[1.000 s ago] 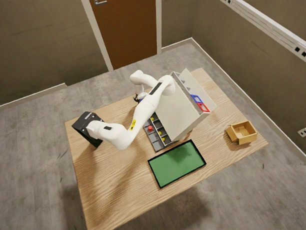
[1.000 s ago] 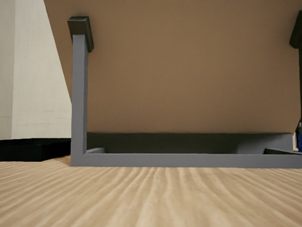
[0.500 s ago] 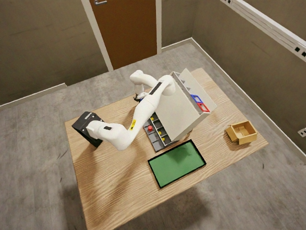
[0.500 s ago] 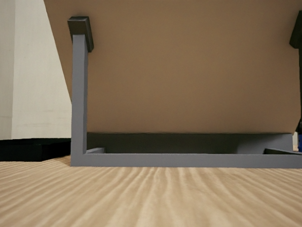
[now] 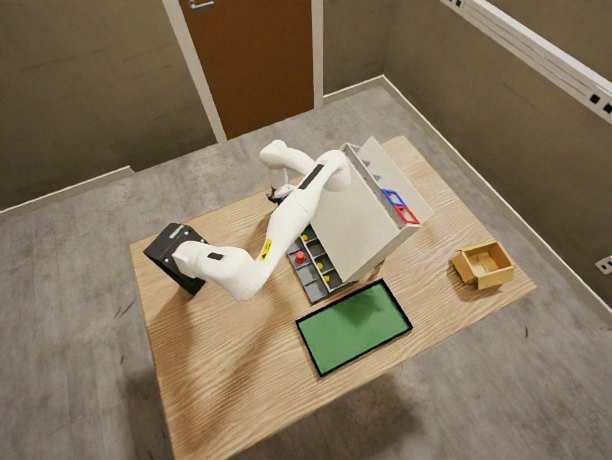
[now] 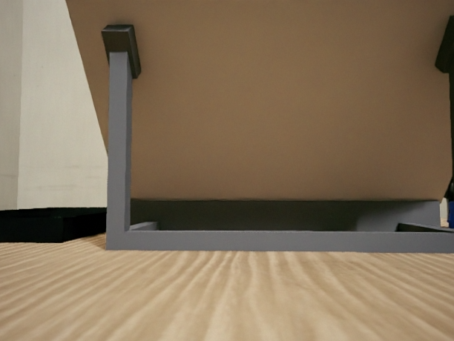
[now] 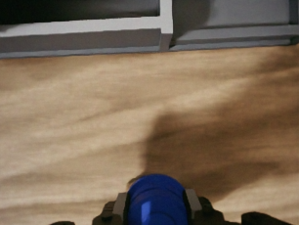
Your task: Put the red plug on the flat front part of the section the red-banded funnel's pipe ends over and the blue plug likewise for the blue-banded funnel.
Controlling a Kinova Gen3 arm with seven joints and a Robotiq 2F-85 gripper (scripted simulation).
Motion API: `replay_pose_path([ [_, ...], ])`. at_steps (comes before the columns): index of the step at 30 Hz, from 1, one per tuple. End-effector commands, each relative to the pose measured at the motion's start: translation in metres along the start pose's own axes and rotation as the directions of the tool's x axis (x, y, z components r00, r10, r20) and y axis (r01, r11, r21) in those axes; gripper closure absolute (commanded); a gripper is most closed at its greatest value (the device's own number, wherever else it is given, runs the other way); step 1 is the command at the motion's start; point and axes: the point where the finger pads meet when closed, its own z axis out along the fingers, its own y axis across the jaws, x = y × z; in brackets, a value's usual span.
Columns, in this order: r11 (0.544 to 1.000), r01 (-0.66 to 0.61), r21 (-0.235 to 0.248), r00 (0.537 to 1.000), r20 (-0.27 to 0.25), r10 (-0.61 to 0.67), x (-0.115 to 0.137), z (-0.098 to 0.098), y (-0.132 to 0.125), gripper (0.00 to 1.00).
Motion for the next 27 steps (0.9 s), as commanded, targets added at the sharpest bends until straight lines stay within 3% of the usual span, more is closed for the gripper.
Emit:
replay_pose_path([
  [1, 1.0, 0.0, 0.001, 1.0, 0.002, 0.0, -0.001, -0.071, -0.001, 1.0],
  [3, 1.0, 0.0, 0.001, 1.0, 0.002, 0.0, 0.0, -0.085, -0.002, 1.0],
  [5, 1.0, 0.0, 0.001, 1.0, 0.002, 0.0, 0.0, -0.114, -0.001, 1.0],
  [16, 1.0, 0.0, 0.001, 1.0, 0.002, 0.0, 0.0, -0.116, -0.001, 1.0],
  [17, 0.961, -0.275, -0.001, 0.961, 0.001, 0.275, 0.0, -0.114, 0.0, 1.0],
  [20, 0.951, -0.31, -0.002, 0.951, 0.0, 0.31, 0.0, -0.114, 0.0, 1.0],
  [24, 0.886, -0.464, -0.002, 0.886, -0.001, 0.464, 0.0, -0.114, 0.0, 1.0],
  [27, 0.878, -0.479, -0.002, 0.878, 0.0, 0.479, 0.0, -0.114, 0.0, 1.0],
])
